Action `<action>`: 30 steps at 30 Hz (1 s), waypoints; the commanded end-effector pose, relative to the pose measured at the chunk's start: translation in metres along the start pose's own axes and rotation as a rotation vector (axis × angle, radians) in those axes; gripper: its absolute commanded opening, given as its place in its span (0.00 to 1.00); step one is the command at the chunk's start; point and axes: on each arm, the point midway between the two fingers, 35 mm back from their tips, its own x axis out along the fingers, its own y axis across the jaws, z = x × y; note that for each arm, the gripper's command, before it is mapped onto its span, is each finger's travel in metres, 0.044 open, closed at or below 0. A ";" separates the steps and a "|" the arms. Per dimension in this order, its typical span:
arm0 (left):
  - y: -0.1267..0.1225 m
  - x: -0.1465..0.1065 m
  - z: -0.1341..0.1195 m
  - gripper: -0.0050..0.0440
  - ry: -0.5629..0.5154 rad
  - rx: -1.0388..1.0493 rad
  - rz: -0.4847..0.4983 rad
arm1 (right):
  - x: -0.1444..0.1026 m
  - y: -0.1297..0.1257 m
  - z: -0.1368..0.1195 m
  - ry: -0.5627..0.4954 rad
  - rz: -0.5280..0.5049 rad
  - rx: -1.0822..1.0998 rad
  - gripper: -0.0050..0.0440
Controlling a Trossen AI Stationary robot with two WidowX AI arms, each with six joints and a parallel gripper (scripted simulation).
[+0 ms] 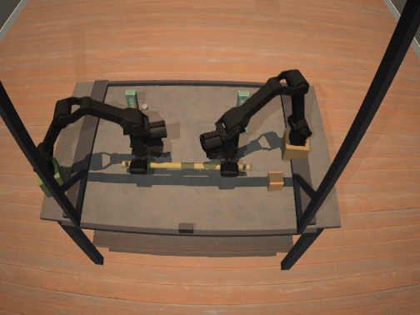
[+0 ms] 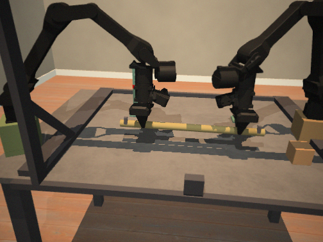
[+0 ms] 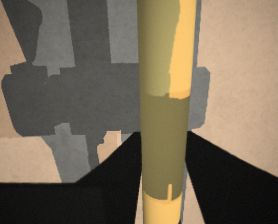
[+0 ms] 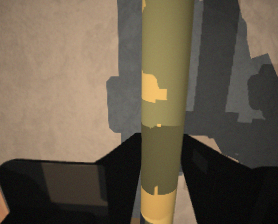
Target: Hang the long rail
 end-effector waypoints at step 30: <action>0.009 -0.011 0.007 0.00 -0.027 0.011 -0.275 | -0.009 -0.007 0.000 -0.028 0.285 -0.008 0.00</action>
